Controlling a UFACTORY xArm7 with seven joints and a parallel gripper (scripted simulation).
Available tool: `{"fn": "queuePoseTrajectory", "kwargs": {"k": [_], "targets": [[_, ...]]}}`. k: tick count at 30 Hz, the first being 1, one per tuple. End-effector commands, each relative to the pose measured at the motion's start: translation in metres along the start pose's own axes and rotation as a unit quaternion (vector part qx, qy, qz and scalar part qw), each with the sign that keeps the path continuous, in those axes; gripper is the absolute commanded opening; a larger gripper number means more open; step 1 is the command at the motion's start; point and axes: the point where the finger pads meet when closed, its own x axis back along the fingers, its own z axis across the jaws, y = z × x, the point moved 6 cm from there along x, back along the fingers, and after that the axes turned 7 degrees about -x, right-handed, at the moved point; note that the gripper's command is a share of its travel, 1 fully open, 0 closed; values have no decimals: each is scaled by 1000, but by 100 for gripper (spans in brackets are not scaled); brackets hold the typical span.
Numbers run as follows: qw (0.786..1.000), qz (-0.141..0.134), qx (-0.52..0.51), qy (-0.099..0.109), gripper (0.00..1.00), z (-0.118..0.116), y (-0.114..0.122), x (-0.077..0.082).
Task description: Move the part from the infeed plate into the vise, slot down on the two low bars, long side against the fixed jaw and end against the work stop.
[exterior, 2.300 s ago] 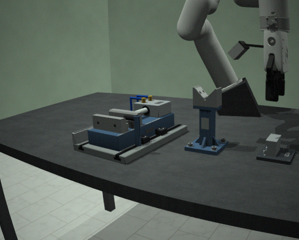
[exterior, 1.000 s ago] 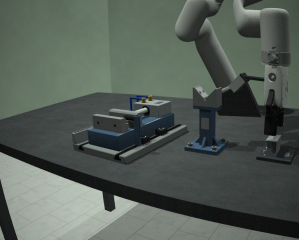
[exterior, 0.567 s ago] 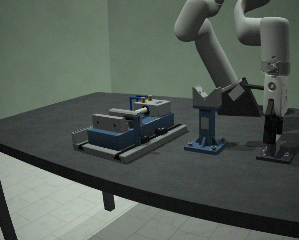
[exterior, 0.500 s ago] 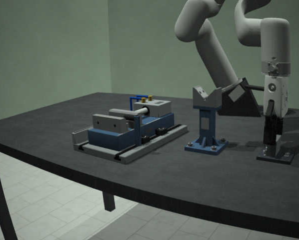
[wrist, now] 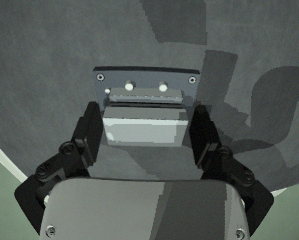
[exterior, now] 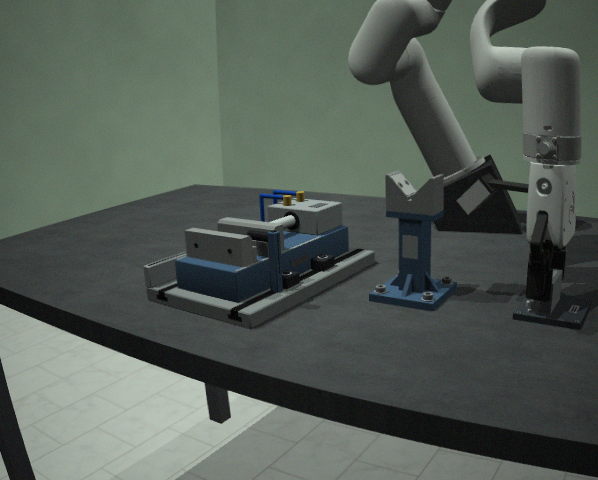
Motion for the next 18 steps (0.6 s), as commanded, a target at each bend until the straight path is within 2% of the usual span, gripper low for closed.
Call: {"fn": "queuePoseTrajectory", "kwargs": {"k": [1,18], "targets": [[1000,-2,0,-1,89,-1,1,0],[1000,-2,0,-1,89,-1,1,-2]]}}
